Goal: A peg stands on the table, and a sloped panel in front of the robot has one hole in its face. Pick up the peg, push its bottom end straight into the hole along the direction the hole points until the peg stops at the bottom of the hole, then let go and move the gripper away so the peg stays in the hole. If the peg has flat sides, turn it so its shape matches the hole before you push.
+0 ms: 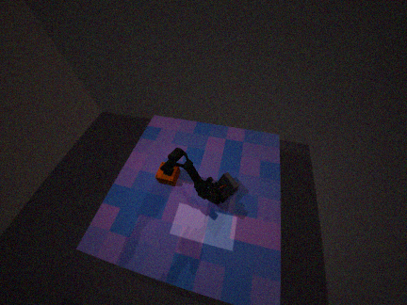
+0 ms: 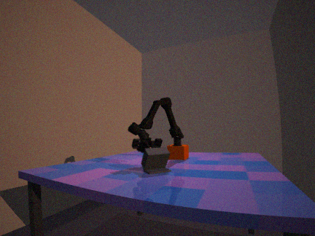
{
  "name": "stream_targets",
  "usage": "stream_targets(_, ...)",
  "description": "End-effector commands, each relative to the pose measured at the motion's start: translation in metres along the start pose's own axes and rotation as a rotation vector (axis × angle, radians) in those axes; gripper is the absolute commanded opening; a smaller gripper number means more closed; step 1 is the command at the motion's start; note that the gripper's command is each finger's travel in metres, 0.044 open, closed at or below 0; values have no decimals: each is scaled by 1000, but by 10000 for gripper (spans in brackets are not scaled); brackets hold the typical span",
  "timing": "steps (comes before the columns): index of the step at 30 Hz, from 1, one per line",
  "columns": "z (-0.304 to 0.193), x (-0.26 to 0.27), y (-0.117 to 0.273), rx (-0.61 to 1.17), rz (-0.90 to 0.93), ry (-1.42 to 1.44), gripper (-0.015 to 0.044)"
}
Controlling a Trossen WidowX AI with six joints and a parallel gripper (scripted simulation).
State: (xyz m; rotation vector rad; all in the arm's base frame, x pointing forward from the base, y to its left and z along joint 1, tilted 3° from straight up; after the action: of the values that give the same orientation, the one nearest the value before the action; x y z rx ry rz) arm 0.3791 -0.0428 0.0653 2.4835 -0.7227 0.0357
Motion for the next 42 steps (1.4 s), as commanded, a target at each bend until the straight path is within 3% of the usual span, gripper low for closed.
stream_targets(1, 1, -2, -4, 1, -6, -7, 0)
stream_targets(31, 0, -1, -10, 1, -2, 2, 0)
stream_targets(42, 0, -1, -10, 1, -2, 2, 289)
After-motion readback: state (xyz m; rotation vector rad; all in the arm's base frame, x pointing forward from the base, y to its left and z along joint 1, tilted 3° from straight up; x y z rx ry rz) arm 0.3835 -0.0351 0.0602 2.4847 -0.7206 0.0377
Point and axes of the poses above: the point midway between the two fingers, 35 mm back from their tips, its own y axis back along the fingers, its own x axis across the jaws, z = x × y, the point moved 6 cm from there along y, back along the fingers, and after that the axes turned 8 degrees about y, right-handed, at the moved point
